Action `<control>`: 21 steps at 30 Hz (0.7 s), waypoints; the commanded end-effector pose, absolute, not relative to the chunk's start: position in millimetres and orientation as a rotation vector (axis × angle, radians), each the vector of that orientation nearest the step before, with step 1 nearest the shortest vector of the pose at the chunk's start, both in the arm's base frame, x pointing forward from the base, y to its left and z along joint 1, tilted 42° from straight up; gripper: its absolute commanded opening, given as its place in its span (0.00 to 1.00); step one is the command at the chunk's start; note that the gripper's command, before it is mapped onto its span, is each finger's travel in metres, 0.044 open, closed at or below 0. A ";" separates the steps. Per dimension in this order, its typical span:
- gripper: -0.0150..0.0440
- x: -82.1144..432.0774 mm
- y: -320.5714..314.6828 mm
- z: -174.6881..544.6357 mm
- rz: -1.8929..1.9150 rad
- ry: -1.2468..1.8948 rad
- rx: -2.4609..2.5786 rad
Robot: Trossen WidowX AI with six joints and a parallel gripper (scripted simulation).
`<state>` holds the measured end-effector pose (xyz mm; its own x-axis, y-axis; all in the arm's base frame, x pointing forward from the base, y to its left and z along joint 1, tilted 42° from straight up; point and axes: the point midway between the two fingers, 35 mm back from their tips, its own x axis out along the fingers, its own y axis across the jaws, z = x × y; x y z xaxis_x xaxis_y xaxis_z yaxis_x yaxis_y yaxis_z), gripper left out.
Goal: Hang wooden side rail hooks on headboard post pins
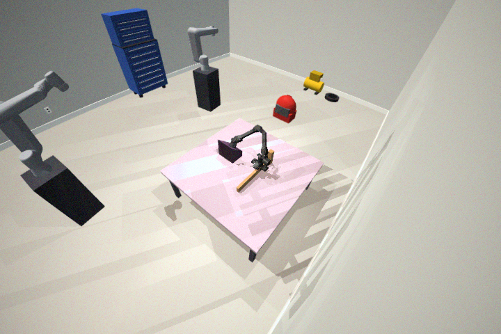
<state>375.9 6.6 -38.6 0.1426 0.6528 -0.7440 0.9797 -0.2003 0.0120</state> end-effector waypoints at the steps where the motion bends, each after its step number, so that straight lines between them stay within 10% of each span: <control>1: 0.25 380.2 3.6 -35.9 -0.838 1.540 1.926; 21: 0.25 379.5 5.5 -34.5 -0.838 1.541 1.926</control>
<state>377.3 7.8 -38.2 0.1435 0.6515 -0.7450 0.9792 -0.2023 0.0116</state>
